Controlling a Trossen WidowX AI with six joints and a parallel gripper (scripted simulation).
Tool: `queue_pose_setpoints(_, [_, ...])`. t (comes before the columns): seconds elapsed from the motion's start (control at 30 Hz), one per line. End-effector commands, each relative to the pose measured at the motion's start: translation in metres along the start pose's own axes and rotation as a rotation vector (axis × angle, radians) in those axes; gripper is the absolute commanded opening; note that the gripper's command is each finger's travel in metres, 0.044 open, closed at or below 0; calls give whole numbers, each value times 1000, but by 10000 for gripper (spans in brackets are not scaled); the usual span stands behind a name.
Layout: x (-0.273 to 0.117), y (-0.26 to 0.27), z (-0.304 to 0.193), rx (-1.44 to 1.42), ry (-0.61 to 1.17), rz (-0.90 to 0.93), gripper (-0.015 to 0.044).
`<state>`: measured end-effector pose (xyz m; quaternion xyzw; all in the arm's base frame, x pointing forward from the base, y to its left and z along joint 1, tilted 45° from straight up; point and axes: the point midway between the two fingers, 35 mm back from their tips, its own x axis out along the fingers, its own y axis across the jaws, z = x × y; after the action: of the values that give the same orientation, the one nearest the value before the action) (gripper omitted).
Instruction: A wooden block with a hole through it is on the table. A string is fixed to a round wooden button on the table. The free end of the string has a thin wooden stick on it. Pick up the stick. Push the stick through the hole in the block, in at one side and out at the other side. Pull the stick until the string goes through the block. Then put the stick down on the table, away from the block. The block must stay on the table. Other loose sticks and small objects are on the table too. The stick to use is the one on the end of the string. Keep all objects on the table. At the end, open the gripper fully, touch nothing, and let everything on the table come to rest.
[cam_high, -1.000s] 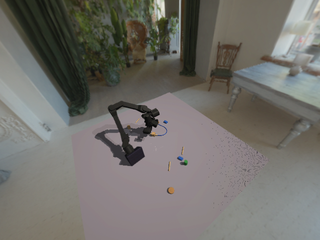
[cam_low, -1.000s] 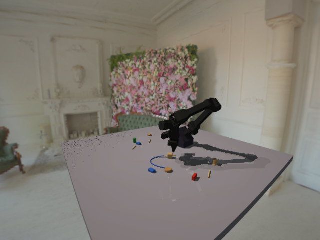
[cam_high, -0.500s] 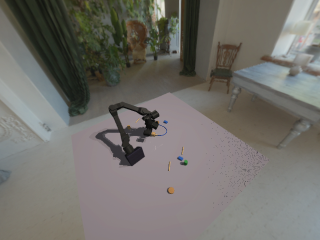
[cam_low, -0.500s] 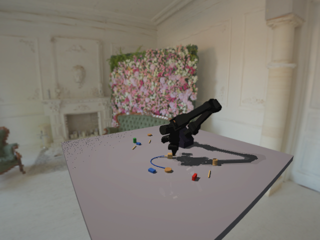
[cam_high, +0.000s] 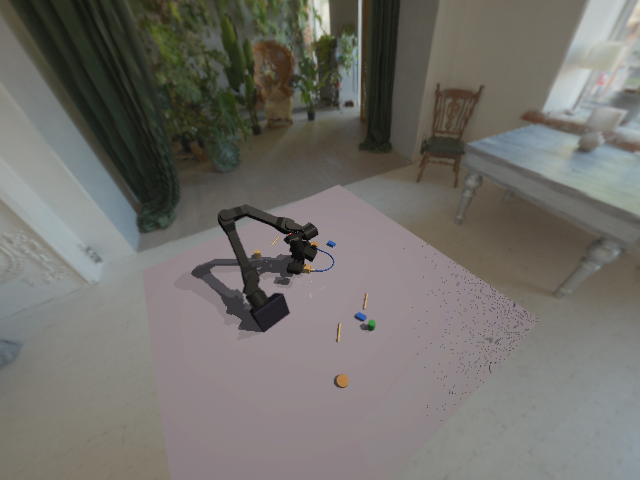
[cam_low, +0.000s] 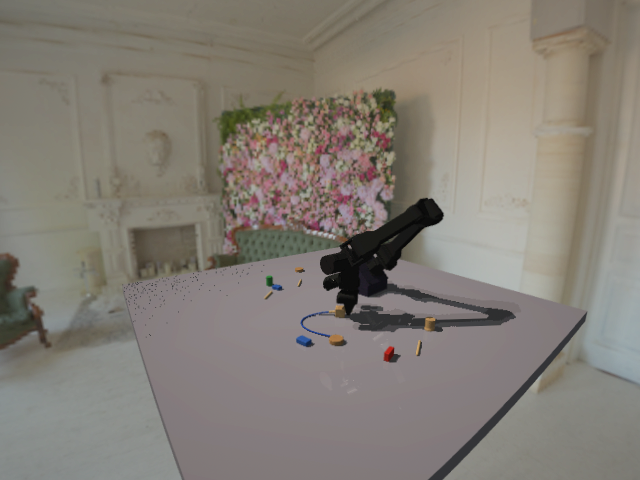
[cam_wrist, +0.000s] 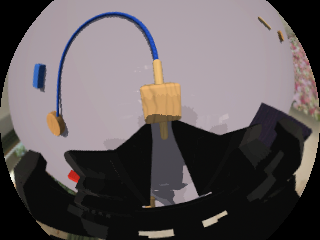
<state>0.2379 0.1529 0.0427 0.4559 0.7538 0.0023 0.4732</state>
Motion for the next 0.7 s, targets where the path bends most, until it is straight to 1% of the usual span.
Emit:
queue_pose_setpoints(0.0, [0, 0, 0, 0, 0, 0, 46])
queue_pose_setpoints(0.07, [0, 0, 0, 0, 0, 0, 0])
queue_pose_setpoints(0.37, [0, 0, 0, -2, -8, -1, 0])
queue_pose_setpoints(0.67, [3, 2, -3, 14, -112, 3, 0])
